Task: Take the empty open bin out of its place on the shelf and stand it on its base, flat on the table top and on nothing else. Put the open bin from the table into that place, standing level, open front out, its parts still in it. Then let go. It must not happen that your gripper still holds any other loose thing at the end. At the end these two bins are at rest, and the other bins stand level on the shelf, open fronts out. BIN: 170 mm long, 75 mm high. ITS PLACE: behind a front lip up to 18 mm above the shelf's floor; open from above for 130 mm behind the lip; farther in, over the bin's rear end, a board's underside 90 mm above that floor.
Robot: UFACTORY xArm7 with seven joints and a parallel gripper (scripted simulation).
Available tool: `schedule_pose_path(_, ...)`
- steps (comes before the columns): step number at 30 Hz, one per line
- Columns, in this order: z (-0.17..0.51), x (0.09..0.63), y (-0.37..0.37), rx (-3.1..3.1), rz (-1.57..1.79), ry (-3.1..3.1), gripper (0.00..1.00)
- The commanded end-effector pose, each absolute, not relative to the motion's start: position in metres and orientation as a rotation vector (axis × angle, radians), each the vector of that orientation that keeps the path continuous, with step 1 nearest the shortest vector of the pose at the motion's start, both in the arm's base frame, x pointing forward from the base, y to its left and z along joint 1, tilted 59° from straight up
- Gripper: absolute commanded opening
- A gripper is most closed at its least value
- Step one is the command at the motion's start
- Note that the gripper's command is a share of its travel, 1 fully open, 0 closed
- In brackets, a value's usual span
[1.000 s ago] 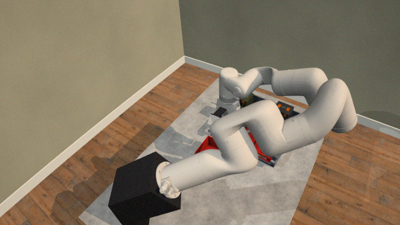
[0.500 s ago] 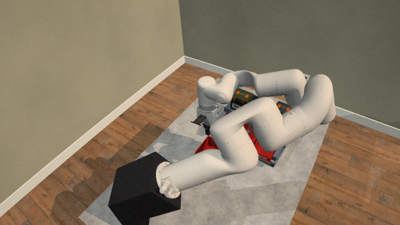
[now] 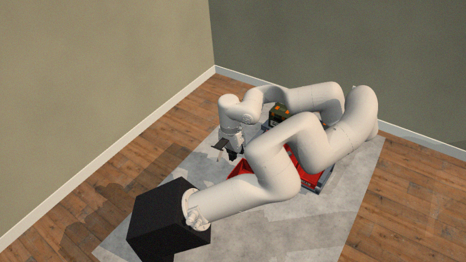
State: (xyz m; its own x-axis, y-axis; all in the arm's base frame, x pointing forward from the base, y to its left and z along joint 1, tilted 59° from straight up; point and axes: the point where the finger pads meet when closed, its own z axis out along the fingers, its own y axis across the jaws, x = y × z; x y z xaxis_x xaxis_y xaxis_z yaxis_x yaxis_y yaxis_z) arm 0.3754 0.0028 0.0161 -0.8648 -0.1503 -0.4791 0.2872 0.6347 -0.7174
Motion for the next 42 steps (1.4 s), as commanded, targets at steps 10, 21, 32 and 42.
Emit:
schedule_pose_path(10, 0.0157, 0.3752, 0.0046, 0.103, -1.151, 2.352, 0.00)
schedule_pose_path(21, 0.0157, 0.3752, 0.0046, 0.103, -1.151, 2.352, 0.26)
schedule_pose_path(32, 0.0157, 0.3752, 0.0046, 0.103, -1.151, 2.352, 0.26)
schedule_pose_path(42, 0.0157, 0.3752, 0.0046, 0.103, -1.151, 2.352, 0.26)
